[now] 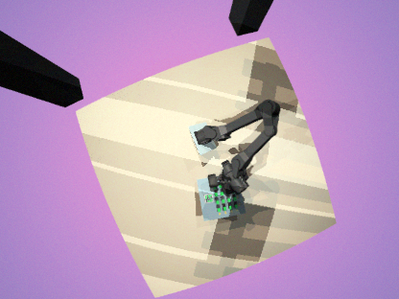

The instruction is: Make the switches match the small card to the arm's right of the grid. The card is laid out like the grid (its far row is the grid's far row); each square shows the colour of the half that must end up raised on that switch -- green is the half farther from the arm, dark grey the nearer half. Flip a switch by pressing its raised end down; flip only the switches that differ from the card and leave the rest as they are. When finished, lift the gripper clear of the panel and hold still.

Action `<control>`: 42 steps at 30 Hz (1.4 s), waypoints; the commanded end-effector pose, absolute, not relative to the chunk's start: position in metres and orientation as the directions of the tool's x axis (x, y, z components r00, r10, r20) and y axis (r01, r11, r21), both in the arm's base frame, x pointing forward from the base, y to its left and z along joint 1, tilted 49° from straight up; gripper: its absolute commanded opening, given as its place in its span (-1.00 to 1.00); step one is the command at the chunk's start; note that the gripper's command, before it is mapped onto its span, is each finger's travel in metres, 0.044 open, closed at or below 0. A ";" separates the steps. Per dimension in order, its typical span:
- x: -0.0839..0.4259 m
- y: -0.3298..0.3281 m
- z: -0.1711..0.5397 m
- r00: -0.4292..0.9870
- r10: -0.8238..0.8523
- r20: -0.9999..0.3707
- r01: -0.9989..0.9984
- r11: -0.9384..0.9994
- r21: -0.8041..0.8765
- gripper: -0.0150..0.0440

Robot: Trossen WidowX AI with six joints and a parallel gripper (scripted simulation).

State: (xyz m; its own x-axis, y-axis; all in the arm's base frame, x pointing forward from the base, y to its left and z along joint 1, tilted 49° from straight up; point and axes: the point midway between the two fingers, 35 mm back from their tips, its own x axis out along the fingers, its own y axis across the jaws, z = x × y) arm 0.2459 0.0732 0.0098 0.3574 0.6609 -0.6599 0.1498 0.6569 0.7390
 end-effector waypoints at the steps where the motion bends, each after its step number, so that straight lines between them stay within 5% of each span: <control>1: 0.244 0.076 0.003 0.348 0.660 -0.665 0.165 0.656 0.737 -0.49; 42: 0.246 0.080 0.000 0.348 0.660 -0.665 0.165 0.655 0.737 -0.49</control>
